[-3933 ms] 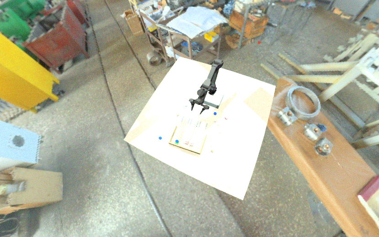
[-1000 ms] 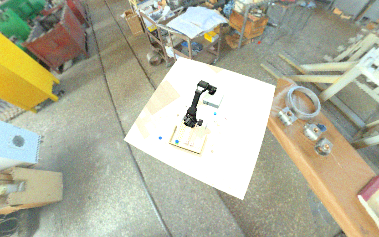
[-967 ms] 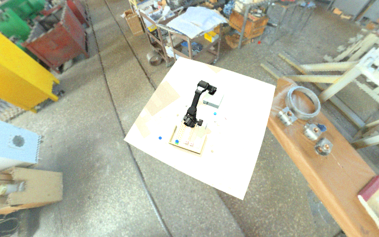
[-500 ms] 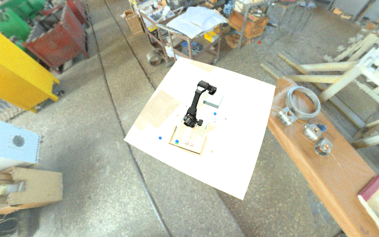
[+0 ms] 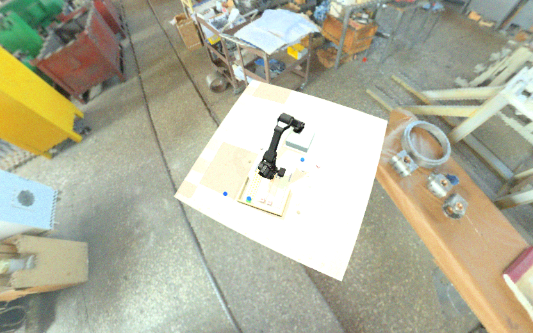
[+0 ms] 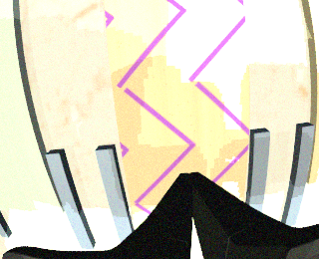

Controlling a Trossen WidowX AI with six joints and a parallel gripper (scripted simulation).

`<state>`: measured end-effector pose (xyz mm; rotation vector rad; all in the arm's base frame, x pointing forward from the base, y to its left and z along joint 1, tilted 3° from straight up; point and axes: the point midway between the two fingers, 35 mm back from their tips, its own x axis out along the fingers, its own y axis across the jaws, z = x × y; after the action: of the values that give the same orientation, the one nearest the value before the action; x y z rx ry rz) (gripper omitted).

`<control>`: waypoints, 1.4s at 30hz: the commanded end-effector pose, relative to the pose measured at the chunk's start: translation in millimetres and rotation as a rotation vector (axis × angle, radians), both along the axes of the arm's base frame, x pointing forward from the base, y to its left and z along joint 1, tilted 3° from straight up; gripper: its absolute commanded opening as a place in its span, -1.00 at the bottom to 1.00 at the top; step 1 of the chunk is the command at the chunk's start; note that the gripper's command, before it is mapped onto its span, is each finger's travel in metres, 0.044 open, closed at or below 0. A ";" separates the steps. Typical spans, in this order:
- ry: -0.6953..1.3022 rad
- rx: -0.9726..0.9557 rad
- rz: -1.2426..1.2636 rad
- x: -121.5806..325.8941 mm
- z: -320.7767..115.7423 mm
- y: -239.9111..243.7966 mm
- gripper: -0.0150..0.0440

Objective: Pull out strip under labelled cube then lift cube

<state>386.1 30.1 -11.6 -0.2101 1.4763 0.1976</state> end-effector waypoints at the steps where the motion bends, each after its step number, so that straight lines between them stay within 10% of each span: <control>1: 0.000 0.003 0.005 -0.3 -1.7 0.4 -0.49; 42: 0.003 0.002 0.005 -23.1 -7.1 -7.3 -0.49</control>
<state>373.6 25.3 -13.3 -0.2085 1.4576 0.2001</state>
